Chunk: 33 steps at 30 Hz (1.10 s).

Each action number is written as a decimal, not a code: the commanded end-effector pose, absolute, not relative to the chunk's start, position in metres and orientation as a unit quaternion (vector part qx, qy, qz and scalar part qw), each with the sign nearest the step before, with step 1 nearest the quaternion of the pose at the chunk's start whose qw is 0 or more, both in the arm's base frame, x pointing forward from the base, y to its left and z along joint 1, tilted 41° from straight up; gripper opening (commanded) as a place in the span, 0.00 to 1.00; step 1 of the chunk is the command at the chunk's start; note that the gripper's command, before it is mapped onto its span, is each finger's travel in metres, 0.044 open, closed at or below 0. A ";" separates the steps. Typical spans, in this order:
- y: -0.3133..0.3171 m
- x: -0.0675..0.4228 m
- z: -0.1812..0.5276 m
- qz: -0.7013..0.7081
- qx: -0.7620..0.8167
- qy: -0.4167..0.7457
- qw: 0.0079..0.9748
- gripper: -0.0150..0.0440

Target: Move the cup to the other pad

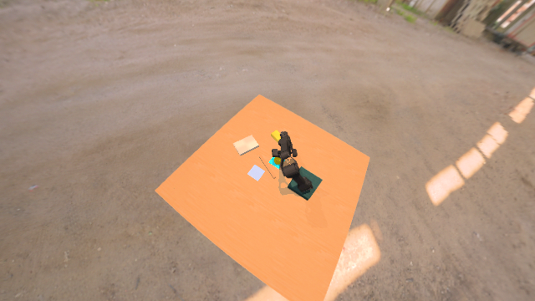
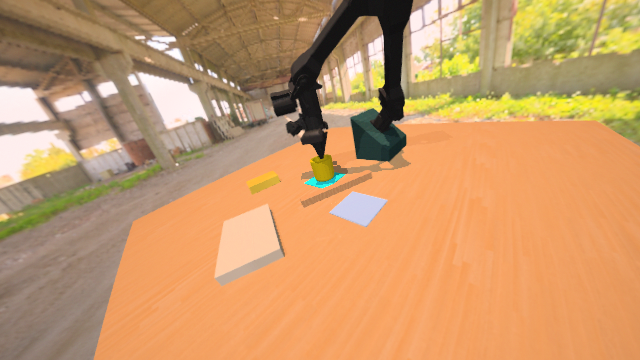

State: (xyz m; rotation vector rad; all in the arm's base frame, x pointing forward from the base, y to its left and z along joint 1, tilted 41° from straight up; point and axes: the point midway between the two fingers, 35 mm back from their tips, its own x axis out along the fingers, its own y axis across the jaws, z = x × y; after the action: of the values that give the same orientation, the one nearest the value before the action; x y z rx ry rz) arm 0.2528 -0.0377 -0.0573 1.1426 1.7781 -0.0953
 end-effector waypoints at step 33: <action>-0.078 0.258 -0.008 -0.040 0.470 0.731 0.493 1.00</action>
State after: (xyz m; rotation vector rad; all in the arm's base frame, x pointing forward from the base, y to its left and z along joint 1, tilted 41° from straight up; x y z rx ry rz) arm 0.2561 -0.0672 -0.0194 1.1520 1.7800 -0.0984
